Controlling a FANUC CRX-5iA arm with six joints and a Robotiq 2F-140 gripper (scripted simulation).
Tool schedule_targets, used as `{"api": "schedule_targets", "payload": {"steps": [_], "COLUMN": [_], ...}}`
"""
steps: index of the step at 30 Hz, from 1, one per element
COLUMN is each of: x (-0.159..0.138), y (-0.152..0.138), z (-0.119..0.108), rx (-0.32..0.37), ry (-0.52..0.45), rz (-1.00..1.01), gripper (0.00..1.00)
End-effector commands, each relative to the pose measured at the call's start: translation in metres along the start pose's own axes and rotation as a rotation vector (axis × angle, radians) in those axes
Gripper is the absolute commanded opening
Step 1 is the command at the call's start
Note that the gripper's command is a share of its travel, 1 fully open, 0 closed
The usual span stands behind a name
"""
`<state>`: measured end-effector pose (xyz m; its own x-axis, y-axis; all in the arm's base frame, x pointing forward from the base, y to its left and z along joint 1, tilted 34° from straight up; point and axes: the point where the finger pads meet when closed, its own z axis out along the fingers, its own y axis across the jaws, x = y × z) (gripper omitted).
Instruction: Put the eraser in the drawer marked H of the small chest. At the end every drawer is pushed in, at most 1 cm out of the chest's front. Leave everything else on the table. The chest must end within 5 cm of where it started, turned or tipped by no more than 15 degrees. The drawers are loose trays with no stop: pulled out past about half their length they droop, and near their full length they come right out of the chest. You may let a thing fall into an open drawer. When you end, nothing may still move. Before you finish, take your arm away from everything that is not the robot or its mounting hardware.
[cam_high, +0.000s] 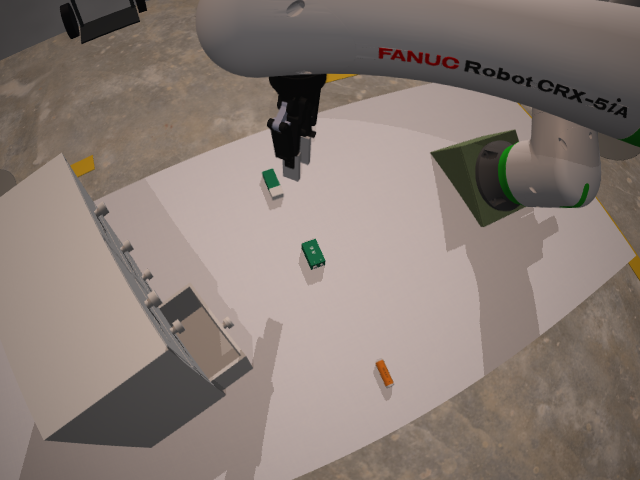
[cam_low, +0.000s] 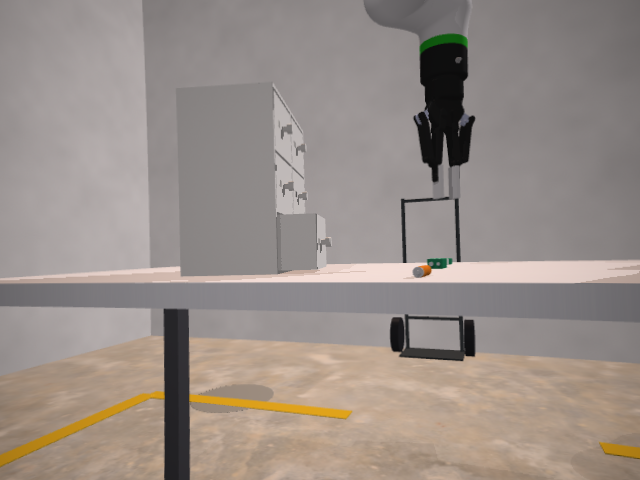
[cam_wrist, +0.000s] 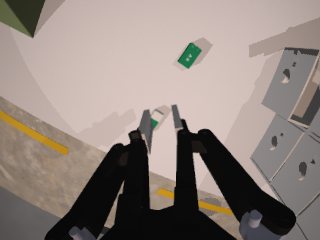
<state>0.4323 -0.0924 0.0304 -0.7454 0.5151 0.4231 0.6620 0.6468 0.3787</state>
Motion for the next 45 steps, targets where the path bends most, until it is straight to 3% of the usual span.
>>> {"api": "schedule_targets", "payload": {"steps": [1, 16, 32, 45], "x": [-0.008, -0.043, -0.063, -0.069], "y": [-0.004, -0.023, -0.033, -0.036], "z": [0.007, 0.039, 0.057, 0.063], "rx": [0.003, 0.003, 0.003, 0.003], "ry": [-0.001, -0.002, -0.002, -0.002], "rz": [0.088, 0.477, 0.697, 0.763], "gripper": [0.20, 0.20, 0.20, 0.20]}}
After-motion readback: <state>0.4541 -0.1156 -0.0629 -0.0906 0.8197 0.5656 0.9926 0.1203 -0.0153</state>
